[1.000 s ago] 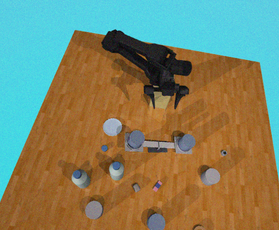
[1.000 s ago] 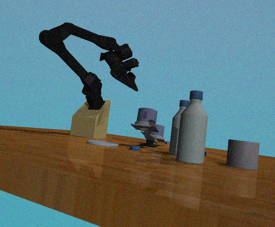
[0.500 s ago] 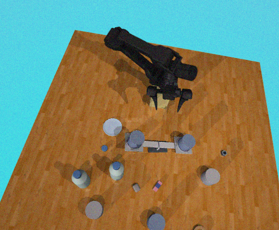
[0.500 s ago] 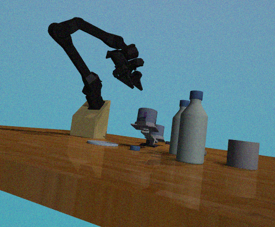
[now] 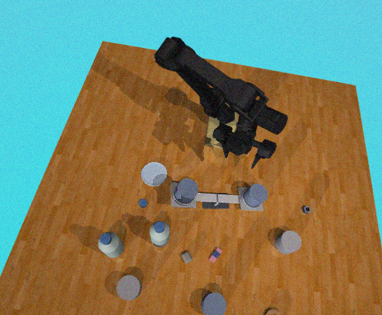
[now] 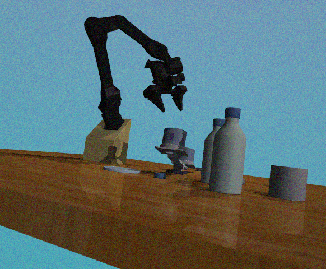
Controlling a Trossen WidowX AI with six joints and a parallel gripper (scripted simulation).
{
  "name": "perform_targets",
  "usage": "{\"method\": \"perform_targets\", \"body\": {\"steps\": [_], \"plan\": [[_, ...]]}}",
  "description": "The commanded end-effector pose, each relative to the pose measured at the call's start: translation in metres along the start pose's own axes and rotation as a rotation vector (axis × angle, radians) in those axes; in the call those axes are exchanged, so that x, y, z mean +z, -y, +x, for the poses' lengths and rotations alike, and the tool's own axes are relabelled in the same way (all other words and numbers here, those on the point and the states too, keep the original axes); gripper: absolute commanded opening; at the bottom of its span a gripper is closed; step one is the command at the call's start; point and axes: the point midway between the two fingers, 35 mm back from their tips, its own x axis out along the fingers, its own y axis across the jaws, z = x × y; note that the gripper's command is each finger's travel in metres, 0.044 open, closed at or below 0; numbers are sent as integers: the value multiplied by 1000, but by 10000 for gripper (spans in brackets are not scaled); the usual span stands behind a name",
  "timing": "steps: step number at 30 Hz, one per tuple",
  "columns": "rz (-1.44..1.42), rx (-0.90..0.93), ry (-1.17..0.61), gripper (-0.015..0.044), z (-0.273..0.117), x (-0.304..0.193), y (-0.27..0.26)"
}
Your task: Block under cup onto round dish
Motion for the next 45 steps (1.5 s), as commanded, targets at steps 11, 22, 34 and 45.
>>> {"method": "perform_targets", "body": {"steps": [11,22,34,45], "plan": [[407,-148,-141,440,44,-8,-43],[734,-306,-212,440,88,-25,-71],[925,-415,-236,440,117,-41,-85],[924,-415,-237,440,133,-47,-80]]}}
